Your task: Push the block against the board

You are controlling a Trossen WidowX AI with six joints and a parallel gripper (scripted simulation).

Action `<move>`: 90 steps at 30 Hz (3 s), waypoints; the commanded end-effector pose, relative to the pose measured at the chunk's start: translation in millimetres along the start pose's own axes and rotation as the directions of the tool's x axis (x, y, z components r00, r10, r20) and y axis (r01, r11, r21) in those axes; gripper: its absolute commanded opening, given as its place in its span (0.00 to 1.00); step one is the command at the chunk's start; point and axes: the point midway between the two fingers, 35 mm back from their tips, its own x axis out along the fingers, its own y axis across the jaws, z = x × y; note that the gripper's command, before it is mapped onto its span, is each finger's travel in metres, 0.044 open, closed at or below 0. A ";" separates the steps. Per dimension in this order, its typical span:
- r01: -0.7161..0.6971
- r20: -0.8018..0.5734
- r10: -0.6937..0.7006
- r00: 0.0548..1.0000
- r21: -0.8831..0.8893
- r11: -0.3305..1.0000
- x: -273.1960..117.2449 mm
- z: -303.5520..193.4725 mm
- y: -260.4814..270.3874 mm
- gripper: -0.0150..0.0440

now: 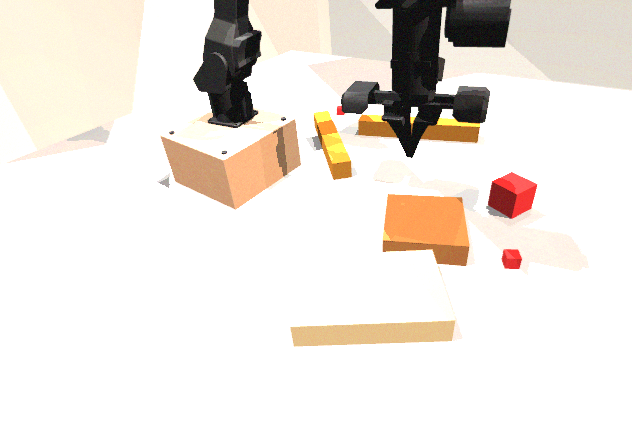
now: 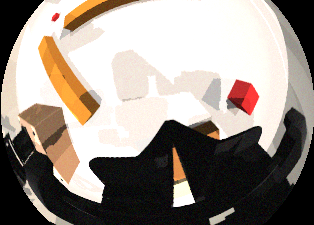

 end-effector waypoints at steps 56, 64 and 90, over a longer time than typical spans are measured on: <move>0.008 -0.007 -0.004 1.000 0.980 0.199 52.0 -51.6 -110.1 0.25; 0.008 -0.007 -0.004 1.000 0.980 0.199 51.9 -54.2 -101.8 0.25; 0.008 -0.008 -0.001 1.000 0.980 0.199 52.0 -64.4 -65.3 0.25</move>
